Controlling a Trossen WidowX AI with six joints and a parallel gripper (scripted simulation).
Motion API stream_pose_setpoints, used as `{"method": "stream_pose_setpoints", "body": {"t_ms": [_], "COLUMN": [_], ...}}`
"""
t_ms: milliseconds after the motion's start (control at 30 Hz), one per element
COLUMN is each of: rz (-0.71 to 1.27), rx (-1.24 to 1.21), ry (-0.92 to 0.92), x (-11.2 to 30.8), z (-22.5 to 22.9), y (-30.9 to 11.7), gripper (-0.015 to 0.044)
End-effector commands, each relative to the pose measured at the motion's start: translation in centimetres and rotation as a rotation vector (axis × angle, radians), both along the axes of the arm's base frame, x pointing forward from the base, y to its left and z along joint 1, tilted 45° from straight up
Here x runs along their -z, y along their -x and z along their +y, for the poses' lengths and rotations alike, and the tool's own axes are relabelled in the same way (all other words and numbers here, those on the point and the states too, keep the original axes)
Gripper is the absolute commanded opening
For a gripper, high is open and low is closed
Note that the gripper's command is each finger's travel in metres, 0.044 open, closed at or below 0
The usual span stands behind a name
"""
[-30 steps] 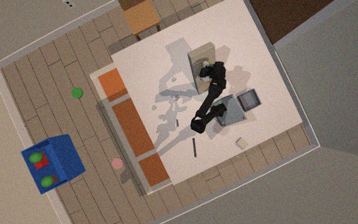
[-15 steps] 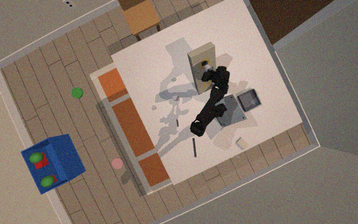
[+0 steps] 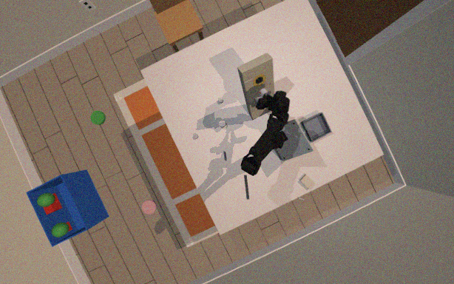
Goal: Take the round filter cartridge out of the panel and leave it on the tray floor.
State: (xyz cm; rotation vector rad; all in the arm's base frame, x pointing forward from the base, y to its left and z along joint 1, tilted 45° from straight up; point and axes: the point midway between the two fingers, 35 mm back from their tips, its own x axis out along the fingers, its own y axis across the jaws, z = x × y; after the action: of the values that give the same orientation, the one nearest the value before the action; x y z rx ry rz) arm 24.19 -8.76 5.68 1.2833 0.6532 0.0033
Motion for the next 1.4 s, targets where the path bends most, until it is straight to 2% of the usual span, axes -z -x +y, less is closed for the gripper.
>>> {"method": "stream_pose_setpoints", "body": {"t_ms": [0,133,500,733,867,1233,1333,1367], "rz": [0.001,0.001,0.001,0.001,0.001,-0.007,0.015,0.028], "rx": [0.003,0.0,0.003,0.003,0.003,0.007,-0.07,-0.129], "ry": [0.0,-0.001,0.0,0.001,0.001,0.018,0.078,0.119], "x": [0.5,0.2,0.4,-3.7,-4.2,-9.8,-8.0,-6.8], "z": [0.6,0.2,0.5,-4.0,-4.4,-10.0,-8.7,-7.8], "y": [0.5,0.2,0.4,-2.8,-3.1,-3.0,-2.7,-2.4], "gripper": [0.0,0.0093,0.0093,0.0093,0.0093,0.0381,0.0305,0.0305]}}
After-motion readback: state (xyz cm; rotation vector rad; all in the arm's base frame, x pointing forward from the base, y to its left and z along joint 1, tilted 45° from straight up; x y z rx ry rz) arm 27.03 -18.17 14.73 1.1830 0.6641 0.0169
